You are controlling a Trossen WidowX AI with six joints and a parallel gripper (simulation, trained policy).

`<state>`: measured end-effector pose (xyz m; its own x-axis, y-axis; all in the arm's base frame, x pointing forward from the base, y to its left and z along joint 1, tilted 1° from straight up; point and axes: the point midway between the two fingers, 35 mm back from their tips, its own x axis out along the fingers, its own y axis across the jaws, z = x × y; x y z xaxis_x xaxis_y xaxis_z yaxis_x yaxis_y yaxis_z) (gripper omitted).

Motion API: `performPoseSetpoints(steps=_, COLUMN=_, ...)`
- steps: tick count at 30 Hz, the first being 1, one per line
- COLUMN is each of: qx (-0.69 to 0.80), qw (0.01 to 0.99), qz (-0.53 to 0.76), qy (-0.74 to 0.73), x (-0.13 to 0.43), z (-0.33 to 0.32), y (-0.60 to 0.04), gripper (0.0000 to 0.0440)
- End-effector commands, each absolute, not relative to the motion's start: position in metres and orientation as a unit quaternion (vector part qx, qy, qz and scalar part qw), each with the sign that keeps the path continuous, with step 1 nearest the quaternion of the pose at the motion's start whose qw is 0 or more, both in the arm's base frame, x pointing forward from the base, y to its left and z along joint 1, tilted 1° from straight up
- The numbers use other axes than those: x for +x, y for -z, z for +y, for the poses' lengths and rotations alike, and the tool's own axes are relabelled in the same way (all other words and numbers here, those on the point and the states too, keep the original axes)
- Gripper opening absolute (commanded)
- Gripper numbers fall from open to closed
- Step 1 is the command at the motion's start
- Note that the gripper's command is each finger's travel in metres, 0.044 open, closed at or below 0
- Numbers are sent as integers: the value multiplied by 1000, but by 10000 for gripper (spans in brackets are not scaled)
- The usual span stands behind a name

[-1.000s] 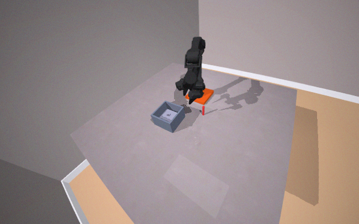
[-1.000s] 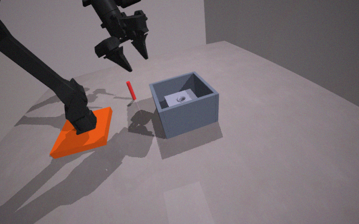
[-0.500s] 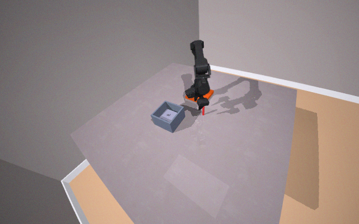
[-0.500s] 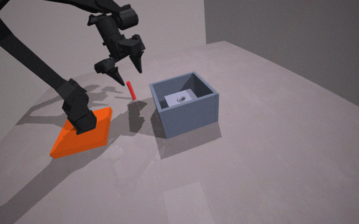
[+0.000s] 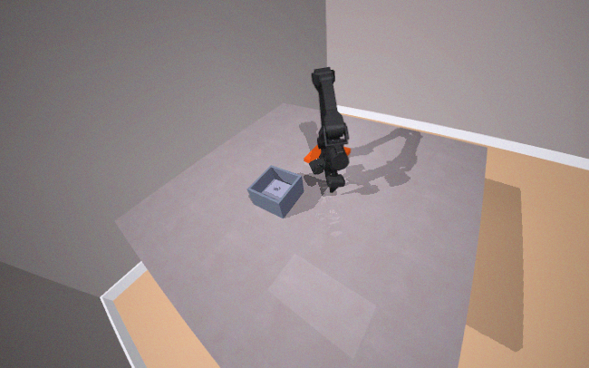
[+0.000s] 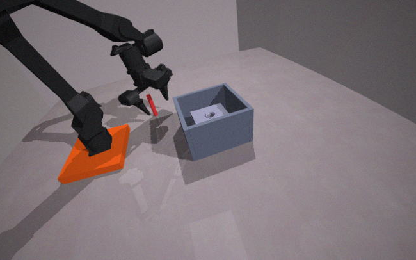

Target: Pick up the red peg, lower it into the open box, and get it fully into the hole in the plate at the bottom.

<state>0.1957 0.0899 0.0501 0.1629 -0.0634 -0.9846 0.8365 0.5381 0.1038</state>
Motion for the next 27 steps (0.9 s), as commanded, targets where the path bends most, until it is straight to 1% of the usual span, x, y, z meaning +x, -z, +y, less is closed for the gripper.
performPoseSetpoints(steps=1, qx=356, qw=669, qz=558, qy=338, x=193, z=91, y=-41, gripper=363)
performPoseSetpoints(steps=15, qx=370, qw=632, qz=593, qy=335, x=185, z=92, y=-38, gripper=0)
performPoseSetpoints(steps=27, qx=334, qw=696, qz=554, qy=313, x=203, z=71, y=-77, gripper=0)
